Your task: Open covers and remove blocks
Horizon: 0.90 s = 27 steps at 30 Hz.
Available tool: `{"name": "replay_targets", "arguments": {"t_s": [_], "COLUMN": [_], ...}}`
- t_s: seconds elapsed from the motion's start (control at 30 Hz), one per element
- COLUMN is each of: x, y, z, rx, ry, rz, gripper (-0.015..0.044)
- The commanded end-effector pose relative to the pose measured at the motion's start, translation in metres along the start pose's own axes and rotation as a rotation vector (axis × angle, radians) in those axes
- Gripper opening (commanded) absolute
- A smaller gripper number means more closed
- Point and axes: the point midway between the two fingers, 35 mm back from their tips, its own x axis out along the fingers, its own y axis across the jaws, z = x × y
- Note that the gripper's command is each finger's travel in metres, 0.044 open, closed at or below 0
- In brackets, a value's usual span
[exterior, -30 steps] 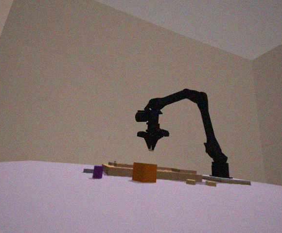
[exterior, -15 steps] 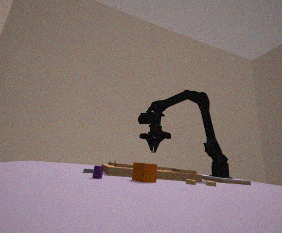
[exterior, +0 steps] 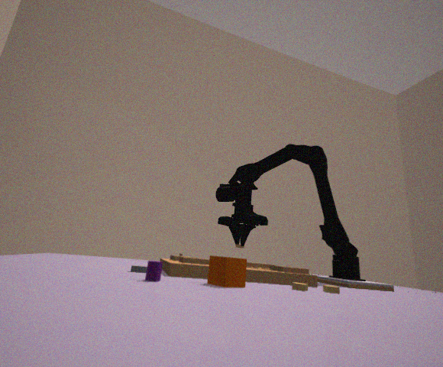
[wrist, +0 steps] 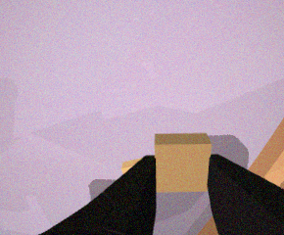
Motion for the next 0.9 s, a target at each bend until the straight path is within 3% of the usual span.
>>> {"name": "replay_targets", "arguments": {"t_s": [0.0, 0.87], "x": [0.011, 0.053], "y": [-0.001, -0.002], "z": [0.001, 0.001], "rx": [-0.004, -0.004], "ry": [-0.005, -0.005], "rz": [-0.007, -0.007], "gripper": [0.008, 0.008]}}
